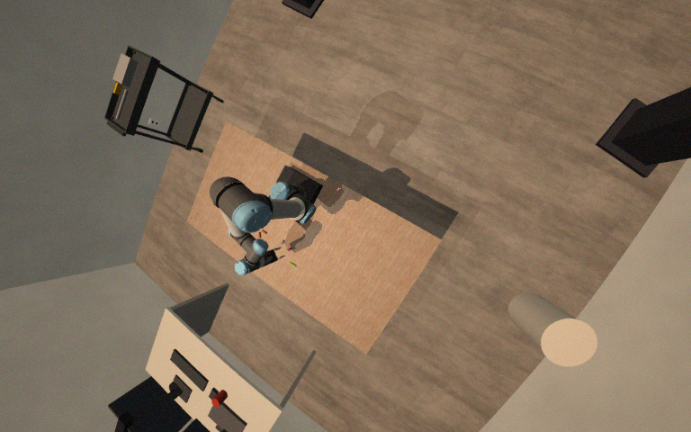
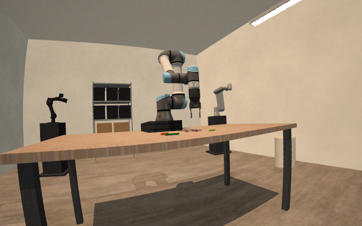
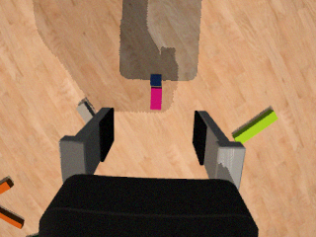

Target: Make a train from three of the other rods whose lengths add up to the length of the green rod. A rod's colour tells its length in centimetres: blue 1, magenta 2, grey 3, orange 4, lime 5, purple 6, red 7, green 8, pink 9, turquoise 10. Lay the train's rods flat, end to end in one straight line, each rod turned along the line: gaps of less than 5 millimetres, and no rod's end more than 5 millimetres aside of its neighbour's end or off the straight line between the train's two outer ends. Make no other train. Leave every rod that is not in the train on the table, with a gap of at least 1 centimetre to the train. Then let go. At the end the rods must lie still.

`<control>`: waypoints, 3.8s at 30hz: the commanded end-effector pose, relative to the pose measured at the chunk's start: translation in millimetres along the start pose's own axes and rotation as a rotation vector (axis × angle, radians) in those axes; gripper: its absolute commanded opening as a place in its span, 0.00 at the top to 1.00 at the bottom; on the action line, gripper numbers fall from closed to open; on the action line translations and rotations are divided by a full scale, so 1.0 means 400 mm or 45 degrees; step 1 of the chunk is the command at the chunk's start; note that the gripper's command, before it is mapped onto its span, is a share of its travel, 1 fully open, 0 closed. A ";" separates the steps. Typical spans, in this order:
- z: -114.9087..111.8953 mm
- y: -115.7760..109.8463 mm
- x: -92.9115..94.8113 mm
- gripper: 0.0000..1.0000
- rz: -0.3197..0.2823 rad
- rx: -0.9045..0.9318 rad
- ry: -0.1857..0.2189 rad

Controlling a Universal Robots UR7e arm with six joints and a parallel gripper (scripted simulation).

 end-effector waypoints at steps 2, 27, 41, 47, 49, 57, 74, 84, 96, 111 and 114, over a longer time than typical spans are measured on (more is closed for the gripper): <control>0.012 -0.008 -0.002 0.00 -0.005 0.045 -0.001; 0.139 -0.056 0.022 0.00 -0.005 0.656 -0.002; 0.202 -0.080 0.038 0.00 -0.005 0.958 -0.003; 0.236 -0.092 0.048 0.00 -0.005 1.121 -0.003; 0.242 -0.094 0.050 0.00 -0.005 1.150 -0.003; 0.248 -0.096 0.052 0.00 -0.004 1.178 -0.003; 0.246 -0.094 0.052 0.46 -0.002 1.180 -0.002; 0.246 -0.094 0.052 0.46 -0.002 1.180 -0.002; 0.246 -0.094 0.053 0.46 -0.002 1.180 -0.002; 0.244 -0.089 0.077 0.46 0.001 1.180 0.003; 0.244 -0.089 0.086 0.46 0.001 1.180 0.003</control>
Point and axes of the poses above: the point where the finger pads meet when closed, its own x axis out along the fingers, its own z axis across the jaws, y = z × x, the point moved 1 cm from there along -x, back along the fingers, and after that the axes turned 8 degrees about -x, right-handed, at the moved point
